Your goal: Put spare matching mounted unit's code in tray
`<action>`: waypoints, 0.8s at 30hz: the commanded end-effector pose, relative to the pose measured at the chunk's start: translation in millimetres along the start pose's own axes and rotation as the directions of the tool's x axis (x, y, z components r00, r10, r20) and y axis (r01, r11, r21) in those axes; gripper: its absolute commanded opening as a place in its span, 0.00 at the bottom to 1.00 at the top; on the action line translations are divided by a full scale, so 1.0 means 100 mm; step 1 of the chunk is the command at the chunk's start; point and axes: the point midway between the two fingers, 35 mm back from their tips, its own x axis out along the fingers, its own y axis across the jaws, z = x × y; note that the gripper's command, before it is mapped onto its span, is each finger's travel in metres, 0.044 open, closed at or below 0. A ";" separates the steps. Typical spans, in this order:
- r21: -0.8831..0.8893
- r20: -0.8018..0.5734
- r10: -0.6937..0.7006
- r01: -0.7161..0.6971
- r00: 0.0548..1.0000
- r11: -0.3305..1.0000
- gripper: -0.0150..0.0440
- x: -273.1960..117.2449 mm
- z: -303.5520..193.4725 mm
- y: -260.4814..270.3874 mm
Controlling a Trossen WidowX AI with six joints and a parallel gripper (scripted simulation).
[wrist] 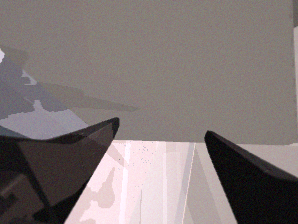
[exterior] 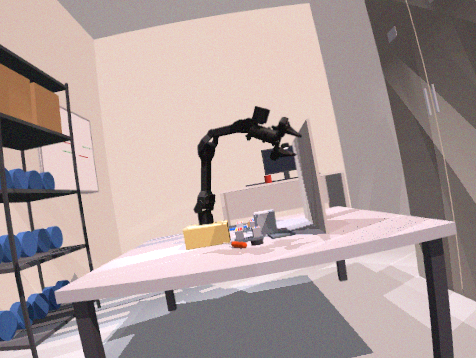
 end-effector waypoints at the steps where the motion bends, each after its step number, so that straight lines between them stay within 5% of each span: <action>1: 0.248 -0.094 0.171 -0.143 0.981 0.958 1.00 0.19 0.08 0.56; 8: 0.544 -0.199 0.459 -0.292 0.866 0.787 1.00 0.22 0.45 1.55; 14: 0.721 -0.341 0.650 -0.255 0.679 0.645 1.00 0.04 0.79 2.38; 19: 0.771 -0.491 0.710 -0.128 0.505 0.624 1.00 -0.25 1.01 2.94; 24: 0.771 -0.497 0.710 -0.123 0.498 0.625 1.00 -0.26 1.01 2.96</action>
